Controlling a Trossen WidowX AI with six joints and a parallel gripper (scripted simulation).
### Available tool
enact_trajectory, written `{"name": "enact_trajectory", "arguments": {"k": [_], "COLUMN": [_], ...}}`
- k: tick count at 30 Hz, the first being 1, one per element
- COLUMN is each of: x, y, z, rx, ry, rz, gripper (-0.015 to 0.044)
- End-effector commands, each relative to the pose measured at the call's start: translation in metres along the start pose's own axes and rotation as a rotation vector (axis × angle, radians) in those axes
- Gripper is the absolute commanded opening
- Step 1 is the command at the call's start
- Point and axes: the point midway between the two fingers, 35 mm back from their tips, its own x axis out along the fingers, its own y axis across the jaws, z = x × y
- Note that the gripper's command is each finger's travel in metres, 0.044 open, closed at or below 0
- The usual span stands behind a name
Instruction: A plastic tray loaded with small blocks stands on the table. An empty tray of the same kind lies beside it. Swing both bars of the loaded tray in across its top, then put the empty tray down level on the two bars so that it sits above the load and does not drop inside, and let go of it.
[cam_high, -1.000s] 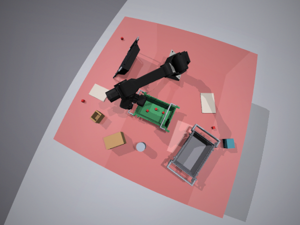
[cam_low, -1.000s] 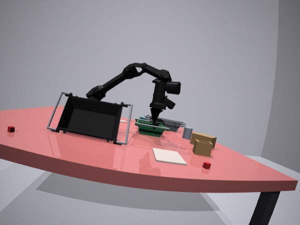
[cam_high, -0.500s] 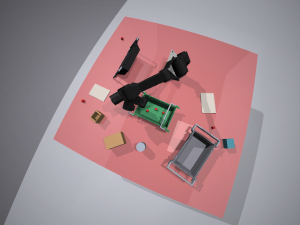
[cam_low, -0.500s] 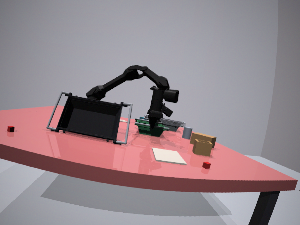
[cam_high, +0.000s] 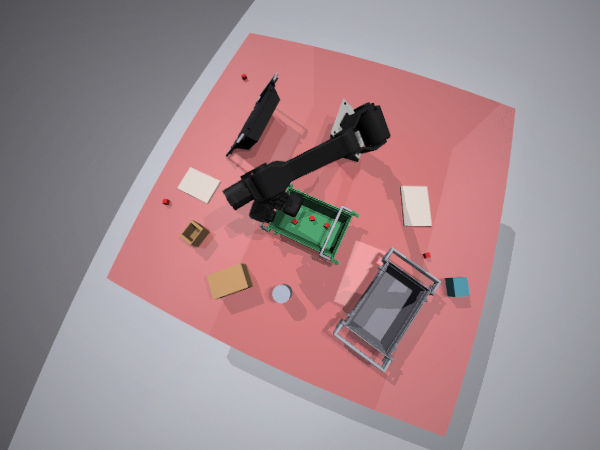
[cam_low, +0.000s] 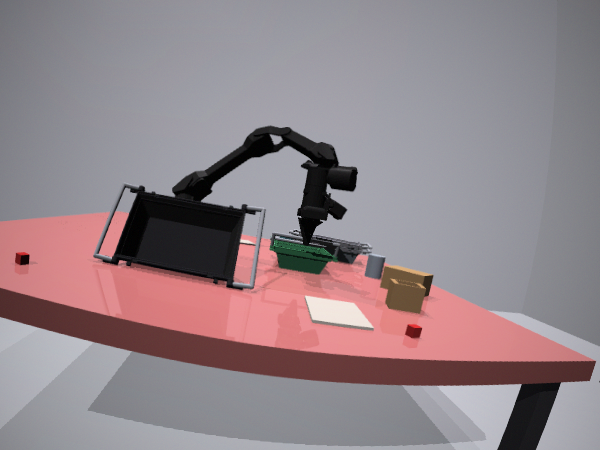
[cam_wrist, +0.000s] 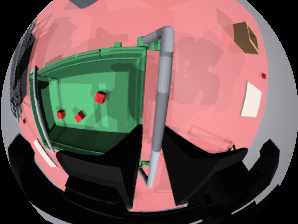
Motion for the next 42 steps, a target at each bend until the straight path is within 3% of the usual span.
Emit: {"name": "enact_trajectory", "arguments": {"k": [1,10,21,42], "x": [0.006,0.025,-0.018,-0.010], "y": [0.021,0.048,0.041,0.042], "z": [0.000,0.000,0.001,0.001], "rx": [-0.008,-0.008,-0.008,-0.003], "ry": [0.013,0.013,0.014,0.014], "rz": [0.015,0.018,0.016,0.020], "gripper": [0.0086,0.0086,0.0086,0.0086]}}
